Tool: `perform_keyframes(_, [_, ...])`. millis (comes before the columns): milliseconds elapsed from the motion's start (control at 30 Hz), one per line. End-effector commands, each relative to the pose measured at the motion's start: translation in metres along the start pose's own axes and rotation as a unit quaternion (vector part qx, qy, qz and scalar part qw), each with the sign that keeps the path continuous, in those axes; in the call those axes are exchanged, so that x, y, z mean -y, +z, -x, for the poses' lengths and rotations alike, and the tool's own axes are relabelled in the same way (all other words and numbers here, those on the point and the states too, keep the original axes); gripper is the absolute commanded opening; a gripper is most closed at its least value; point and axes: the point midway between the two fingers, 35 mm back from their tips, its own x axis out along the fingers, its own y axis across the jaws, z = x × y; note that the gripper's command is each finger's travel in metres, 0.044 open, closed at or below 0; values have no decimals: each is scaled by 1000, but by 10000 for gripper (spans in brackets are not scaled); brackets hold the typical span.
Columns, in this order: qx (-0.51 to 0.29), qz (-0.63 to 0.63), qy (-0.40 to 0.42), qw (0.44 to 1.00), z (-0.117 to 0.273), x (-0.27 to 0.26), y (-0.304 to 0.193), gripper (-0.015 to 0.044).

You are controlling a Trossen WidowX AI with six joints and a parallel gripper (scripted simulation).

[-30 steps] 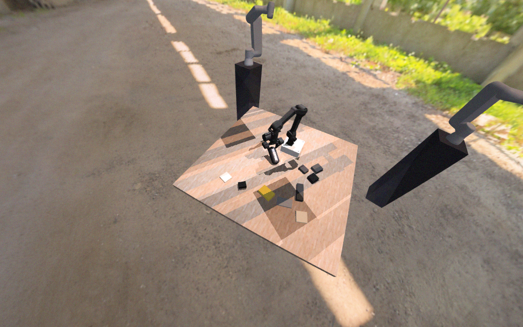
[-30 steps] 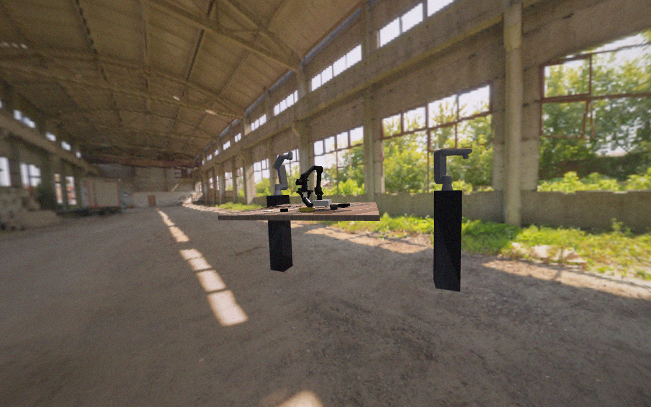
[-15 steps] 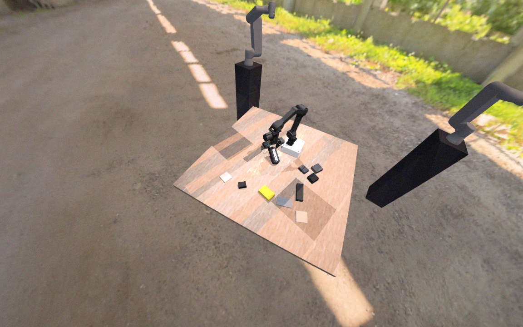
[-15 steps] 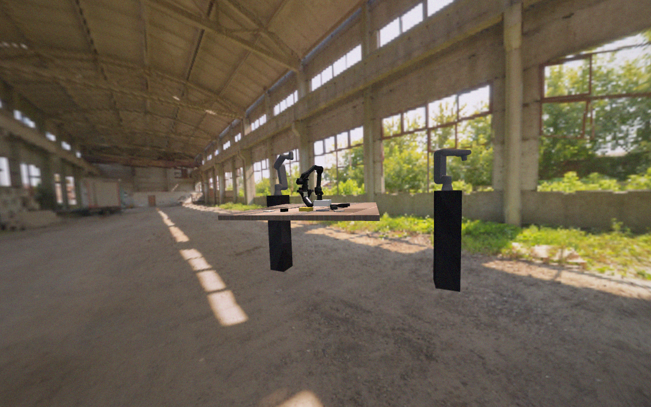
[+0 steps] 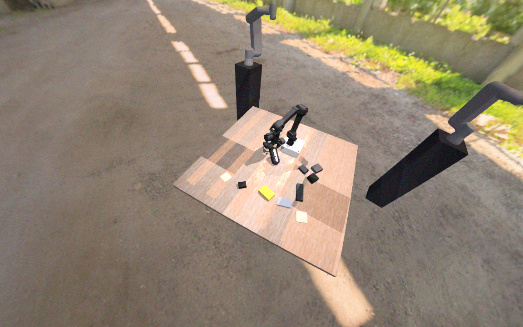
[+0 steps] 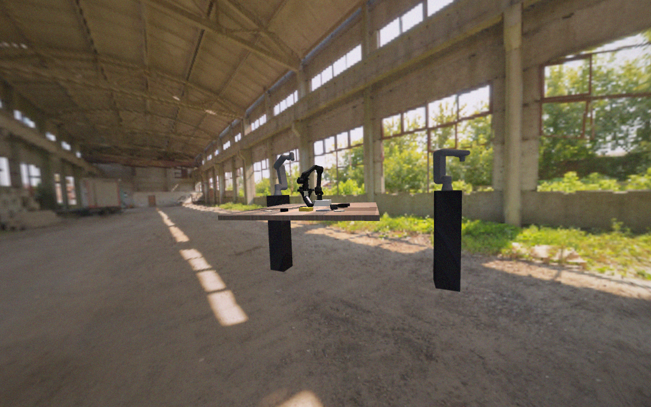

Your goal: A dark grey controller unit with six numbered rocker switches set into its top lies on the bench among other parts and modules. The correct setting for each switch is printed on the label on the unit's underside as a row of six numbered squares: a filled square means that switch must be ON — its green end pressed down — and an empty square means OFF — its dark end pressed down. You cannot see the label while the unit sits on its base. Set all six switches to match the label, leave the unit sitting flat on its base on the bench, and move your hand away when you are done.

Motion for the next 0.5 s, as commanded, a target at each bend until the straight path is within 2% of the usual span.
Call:
perform_keyframes(0, [-7,2,4,1000,5,-1,-7,336])
perform_keyframes(467, [-8,2,4,1000,11,-1,-16,336])
